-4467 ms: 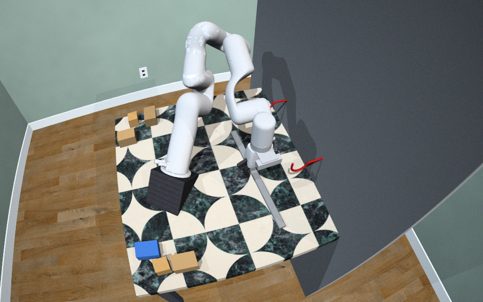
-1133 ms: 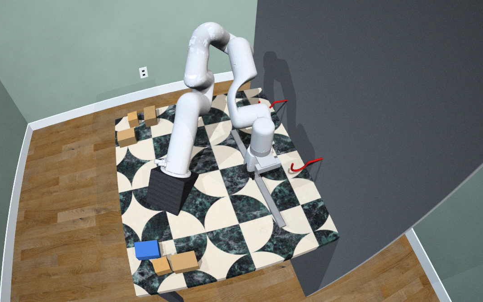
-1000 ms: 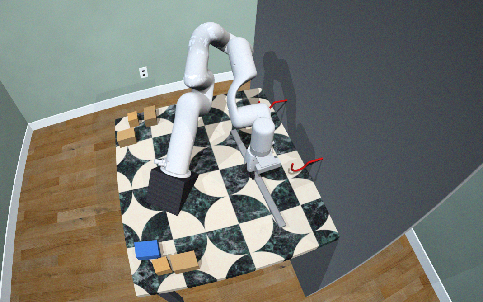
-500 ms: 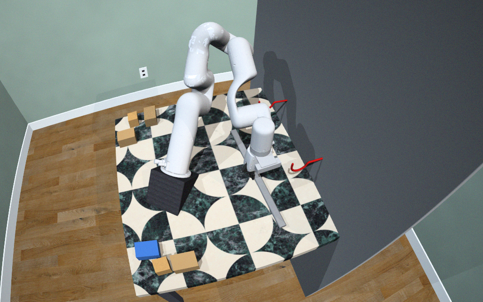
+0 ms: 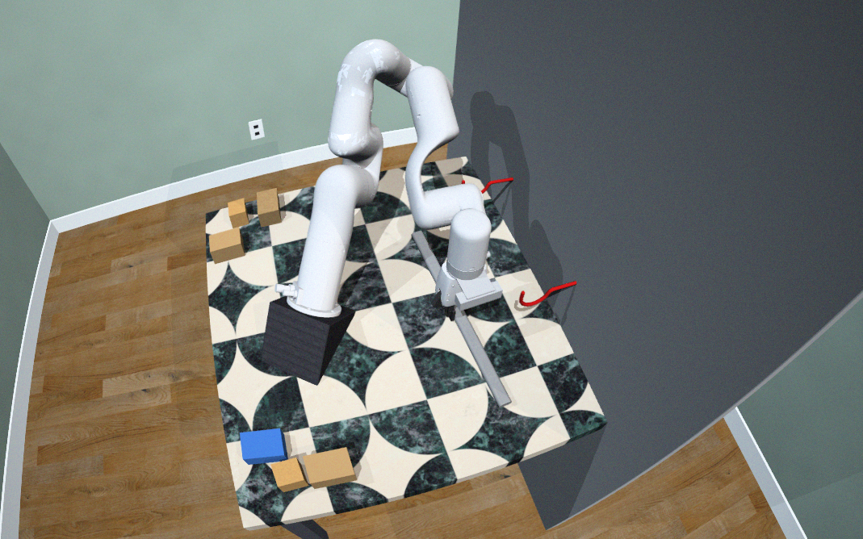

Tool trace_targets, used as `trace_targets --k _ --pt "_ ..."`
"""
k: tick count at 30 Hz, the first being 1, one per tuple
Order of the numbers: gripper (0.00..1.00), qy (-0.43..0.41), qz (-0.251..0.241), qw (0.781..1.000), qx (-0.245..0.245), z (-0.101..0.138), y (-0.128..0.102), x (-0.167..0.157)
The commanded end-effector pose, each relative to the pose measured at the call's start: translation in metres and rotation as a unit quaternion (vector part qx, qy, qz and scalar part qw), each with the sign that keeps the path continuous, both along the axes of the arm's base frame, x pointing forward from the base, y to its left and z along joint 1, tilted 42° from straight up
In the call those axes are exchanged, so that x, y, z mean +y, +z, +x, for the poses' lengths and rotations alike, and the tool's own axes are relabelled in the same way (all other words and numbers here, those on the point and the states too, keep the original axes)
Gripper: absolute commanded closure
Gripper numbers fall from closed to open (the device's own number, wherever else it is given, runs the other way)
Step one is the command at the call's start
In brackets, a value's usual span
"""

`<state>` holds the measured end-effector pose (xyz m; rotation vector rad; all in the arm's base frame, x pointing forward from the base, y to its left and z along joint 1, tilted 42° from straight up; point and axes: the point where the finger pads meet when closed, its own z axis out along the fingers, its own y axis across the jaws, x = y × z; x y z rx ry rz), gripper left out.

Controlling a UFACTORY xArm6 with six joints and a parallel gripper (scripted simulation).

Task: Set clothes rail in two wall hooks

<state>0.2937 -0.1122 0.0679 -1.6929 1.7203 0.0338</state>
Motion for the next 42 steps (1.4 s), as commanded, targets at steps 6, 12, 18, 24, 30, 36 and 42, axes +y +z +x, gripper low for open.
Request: trace_targets --k 6,12,18,24,30,36,42 --pt "1.00 -0.001 -0.001 1.000 -0.001 0.001 0.001 -0.001" --pt "1.00 -0.001 -0.001 1.000 -0.001 0.001 0.001 -0.001" --pt "1.00 -0.001 -0.001 1.000 -0.001 0.000 0.002 -0.002" --pt "1.00 -0.001 -0.001 1.000 -0.001 -0.001 0.004 -0.003" --pt "1.00 -0.001 -0.001 1.000 -0.001 -0.003 0.007 -0.005" --pt "1.00 -0.001 -0.001 1.000 -0.001 -0.005 0.010 -0.007" --pt "1.00 -0.001 -0.001 1.000 -0.001 -0.006 0.012 -0.008"
